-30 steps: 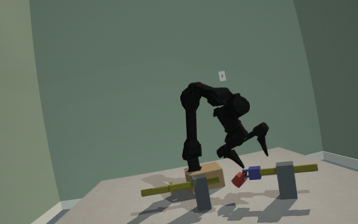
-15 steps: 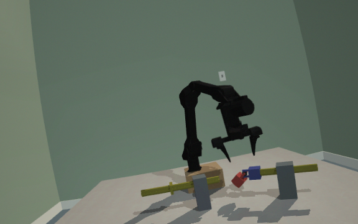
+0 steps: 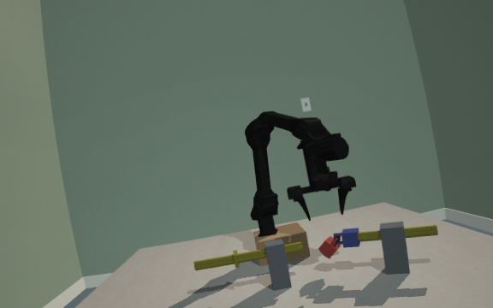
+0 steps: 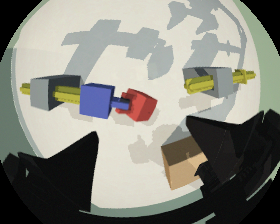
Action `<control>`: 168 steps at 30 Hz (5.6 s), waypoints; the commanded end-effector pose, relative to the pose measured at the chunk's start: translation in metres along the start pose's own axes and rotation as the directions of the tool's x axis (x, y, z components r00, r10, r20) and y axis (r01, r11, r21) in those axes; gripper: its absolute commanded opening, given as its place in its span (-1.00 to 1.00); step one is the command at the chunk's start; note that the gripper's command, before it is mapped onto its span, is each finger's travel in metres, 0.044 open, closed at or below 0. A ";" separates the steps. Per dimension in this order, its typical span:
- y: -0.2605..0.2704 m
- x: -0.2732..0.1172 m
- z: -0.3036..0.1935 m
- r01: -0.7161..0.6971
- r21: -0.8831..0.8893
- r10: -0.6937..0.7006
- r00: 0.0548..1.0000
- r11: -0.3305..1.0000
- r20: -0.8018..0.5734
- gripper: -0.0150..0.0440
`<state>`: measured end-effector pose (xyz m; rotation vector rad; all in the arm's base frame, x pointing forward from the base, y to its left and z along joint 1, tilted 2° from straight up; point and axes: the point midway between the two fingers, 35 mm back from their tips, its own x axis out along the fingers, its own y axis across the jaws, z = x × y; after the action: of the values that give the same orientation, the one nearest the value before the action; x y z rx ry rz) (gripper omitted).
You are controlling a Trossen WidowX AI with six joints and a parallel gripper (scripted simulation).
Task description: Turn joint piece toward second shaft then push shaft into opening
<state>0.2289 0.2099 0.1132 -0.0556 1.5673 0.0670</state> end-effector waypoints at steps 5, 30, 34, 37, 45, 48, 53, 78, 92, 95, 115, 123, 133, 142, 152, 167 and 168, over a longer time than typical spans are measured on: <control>-0.002 0.001 -0.002 -0.026 0.224 0.023 1.000 0.974 0.015 1.00; -0.004 0.009 -0.003 -0.104 0.834 0.100 0.993 0.541 0.059 1.00; -0.005 0.010 -0.003 -0.109 0.894 0.112 0.991 0.434 0.066 1.00; -0.005 0.011 -0.003 -0.110 0.930 0.121 0.990 0.349 0.072 1.00; -0.006 0.013 -0.004 -0.103 0.988 0.145 0.986 0.112 0.086 1.00; -0.006 0.014 -0.004 -0.096 0.995 0.154 0.984 0.021 0.092 1.00; -0.007 0.015 -0.004 -0.080 0.988 0.168 0.981 -0.131 0.101 1.00; -0.007 0.049 -0.003 -0.003 0.860 0.207 0.970 -0.510 0.127 1.00; -0.010 0.100 -0.006 -0.003 0.860 0.207 0.970 -0.510 0.126 1.00; -0.009 0.103 -0.006 -0.003 0.860 0.207 0.970 -0.510 0.126 1.00; -0.004 0.129 -0.003 -0.003 0.860 0.207 0.970 -0.510 0.126 0.82; -0.004 0.129 -0.003 -0.003 0.860 0.207 0.970 -0.510 0.126 0.12; -0.004 0.129 -0.003 -0.003 0.860 0.207 0.970 -0.510 0.126 0.12; -0.004 0.129 -0.003 -0.003 0.860 0.207 0.970 -0.510 0.126 0.12; -0.004 0.129 -0.003 -0.003 0.860 0.207 0.970 -0.510 0.126 0.12; -0.004 0.129 -0.003 -0.003 0.860 0.207 0.970 -0.510 0.126 0.12; -0.004 0.129 -0.003 -0.003 0.860 0.207 0.970 -0.510 0.126 0.12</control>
<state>0.2269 0.2069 -0.0150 1.7586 1.0973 -1.3587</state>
